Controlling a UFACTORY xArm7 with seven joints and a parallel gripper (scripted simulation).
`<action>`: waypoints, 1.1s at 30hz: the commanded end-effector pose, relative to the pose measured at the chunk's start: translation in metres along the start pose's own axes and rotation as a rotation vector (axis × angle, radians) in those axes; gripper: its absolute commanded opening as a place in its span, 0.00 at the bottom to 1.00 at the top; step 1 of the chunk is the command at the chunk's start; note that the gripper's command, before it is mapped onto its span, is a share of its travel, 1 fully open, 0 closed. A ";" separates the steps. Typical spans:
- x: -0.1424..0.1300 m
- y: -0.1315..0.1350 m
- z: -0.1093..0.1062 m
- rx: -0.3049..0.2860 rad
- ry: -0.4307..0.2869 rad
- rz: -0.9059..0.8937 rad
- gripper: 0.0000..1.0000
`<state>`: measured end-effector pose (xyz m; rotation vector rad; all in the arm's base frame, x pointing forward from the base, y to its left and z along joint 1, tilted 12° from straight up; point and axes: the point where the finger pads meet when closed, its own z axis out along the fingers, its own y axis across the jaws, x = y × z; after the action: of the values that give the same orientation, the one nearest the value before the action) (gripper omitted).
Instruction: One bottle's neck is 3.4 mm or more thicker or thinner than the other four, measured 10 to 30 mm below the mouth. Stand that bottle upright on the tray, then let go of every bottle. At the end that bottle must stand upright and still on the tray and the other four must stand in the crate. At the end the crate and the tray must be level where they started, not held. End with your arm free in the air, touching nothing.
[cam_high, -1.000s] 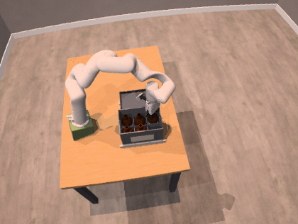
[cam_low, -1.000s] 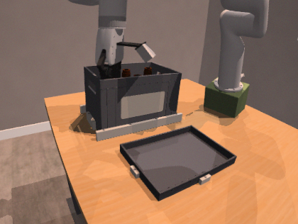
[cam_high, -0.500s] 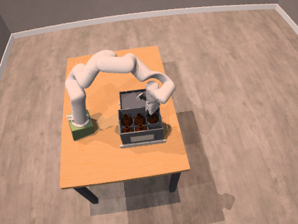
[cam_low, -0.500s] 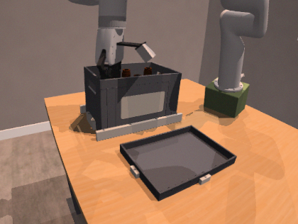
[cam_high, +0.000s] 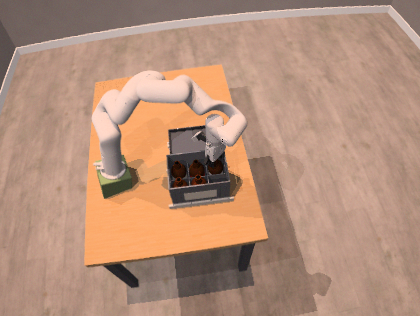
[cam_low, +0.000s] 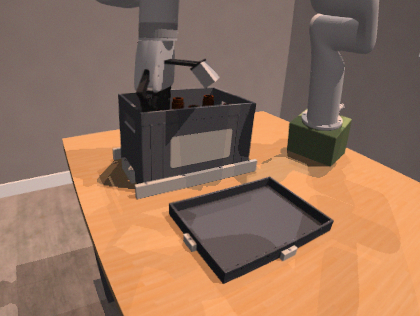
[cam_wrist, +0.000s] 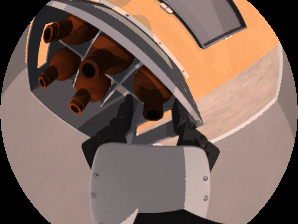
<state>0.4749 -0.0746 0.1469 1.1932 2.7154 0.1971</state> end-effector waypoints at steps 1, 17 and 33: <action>-0.001 0.000 -0.002 -0.002 -0.003 0.000 0.65; -0.001 0.000 -0.029 -0.002 -0.003 0.000 0.65; -0.001 0.000 -0.074 -0.002 -0.003 0.000 0.65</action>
<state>0.4621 -0.0781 0.2076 1.1931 2.7146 0.1978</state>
